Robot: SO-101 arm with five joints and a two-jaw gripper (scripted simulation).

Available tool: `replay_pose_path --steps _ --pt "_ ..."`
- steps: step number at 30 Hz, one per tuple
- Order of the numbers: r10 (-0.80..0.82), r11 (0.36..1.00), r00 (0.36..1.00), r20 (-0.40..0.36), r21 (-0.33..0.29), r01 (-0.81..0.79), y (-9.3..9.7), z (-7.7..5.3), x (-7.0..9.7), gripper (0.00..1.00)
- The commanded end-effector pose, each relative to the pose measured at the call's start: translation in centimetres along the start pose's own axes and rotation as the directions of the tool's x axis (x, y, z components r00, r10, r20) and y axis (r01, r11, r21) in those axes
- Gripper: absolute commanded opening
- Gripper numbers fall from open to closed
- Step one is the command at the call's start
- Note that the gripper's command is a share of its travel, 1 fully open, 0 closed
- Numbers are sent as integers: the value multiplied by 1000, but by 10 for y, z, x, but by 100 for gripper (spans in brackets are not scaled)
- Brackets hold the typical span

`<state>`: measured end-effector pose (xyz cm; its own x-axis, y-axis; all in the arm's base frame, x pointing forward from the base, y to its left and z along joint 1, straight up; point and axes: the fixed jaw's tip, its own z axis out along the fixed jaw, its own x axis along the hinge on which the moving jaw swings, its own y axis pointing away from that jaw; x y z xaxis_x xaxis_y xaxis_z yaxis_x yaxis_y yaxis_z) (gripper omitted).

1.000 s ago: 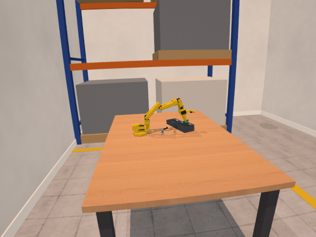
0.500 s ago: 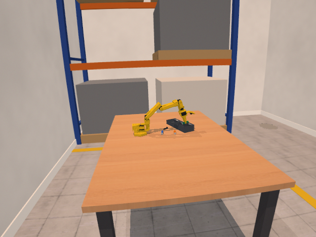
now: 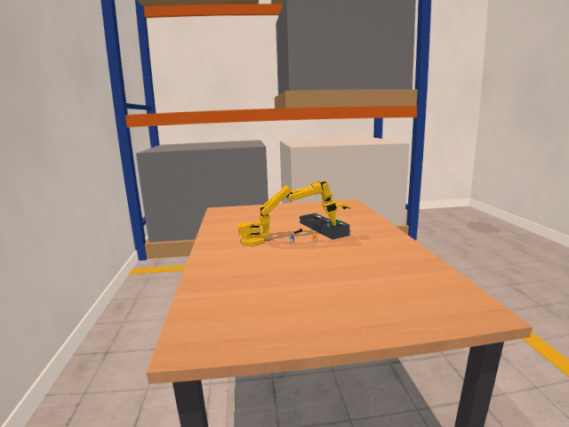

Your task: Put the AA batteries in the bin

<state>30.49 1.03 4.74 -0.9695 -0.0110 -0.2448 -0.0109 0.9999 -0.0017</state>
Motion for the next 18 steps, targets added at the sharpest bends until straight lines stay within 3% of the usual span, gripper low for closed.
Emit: replay_pose_path --steps 1,11,18 --pt "2 1000 998 69 2 -2 -3 -11 -11 0" --pt "2 1000 998 63 2 -2 -3 -11 -10 0" --pt "2 1000 1000 -7 1 -2 -3 -6 1 0"
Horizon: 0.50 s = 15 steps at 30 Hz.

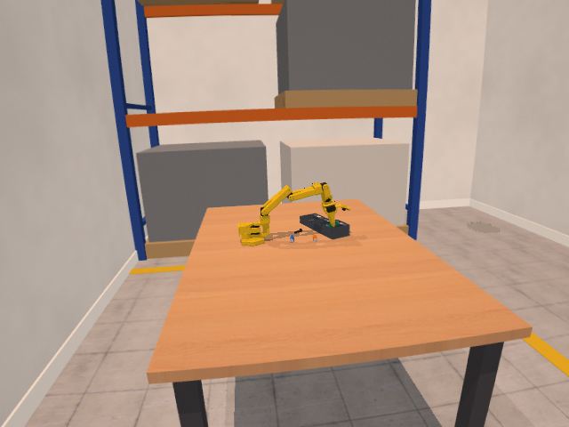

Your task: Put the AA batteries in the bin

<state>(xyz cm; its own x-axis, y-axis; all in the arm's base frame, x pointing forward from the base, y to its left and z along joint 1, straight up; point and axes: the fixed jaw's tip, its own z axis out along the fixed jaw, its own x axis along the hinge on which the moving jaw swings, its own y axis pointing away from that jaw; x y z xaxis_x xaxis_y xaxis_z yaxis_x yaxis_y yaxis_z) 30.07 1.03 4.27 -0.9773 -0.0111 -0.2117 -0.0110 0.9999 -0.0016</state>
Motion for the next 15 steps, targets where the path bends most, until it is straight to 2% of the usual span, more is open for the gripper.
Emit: replay_pose_path --steps 1,15 --pt "2 1000 1000 18 1 -2 -3 -9 -3 0" --pt "2 1000 1000 -26 1 -2 -3 -5 5 0"
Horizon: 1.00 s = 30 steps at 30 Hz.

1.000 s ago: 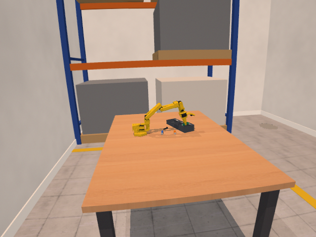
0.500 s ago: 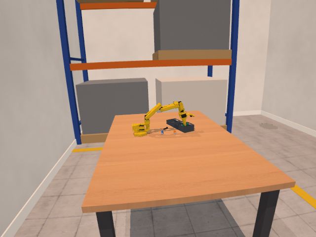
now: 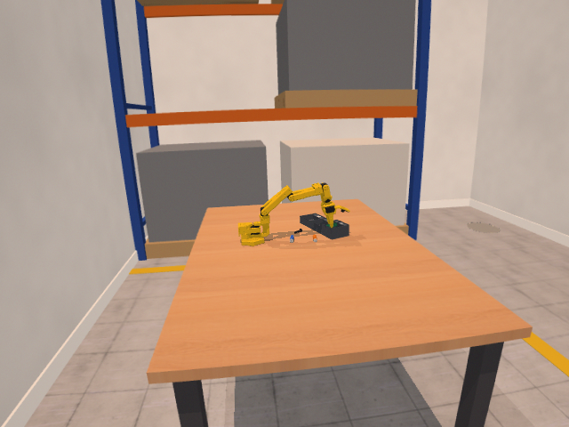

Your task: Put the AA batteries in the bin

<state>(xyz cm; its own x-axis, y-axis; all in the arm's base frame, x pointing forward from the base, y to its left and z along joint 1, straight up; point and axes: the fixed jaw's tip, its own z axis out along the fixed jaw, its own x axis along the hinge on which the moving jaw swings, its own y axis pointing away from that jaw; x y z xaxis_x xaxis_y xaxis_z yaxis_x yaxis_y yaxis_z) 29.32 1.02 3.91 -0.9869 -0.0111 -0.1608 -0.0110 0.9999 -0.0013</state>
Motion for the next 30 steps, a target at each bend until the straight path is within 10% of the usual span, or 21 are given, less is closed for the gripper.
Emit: replay_pose_path --steps 1,30 --pt "2 1000 1000 26 1 -2 -3 -7 -3 0" --pt "2 1000 1000 26 1 -2 -3 2 -3 0"
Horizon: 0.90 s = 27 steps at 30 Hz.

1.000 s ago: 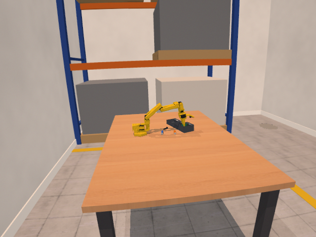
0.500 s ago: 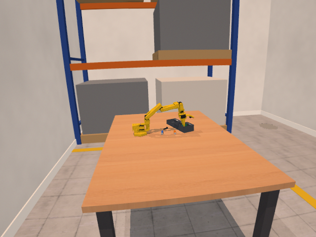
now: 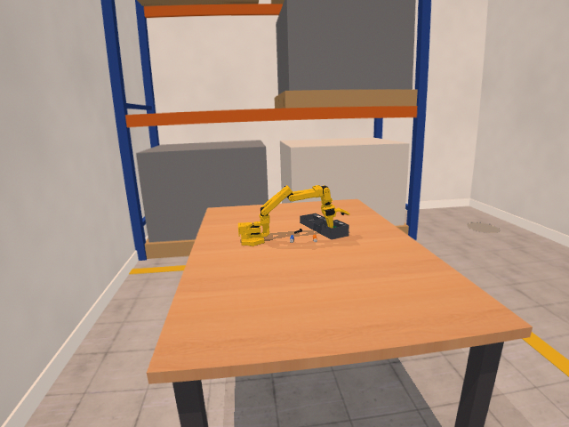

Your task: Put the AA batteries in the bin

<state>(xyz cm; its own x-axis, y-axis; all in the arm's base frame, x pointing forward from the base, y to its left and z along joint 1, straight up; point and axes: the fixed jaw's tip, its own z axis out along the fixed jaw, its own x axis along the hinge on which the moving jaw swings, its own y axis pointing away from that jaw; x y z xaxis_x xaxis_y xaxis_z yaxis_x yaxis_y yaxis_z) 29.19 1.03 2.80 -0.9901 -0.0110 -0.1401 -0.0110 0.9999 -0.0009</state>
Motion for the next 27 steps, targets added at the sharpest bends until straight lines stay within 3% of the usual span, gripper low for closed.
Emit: replay_pose_path --steps 1,27 --pt "2 1000 999 47 1 -2 -3 -9 -6 0" --pt "2 1000 999 47 1 -2 -3 -1 -5 0"
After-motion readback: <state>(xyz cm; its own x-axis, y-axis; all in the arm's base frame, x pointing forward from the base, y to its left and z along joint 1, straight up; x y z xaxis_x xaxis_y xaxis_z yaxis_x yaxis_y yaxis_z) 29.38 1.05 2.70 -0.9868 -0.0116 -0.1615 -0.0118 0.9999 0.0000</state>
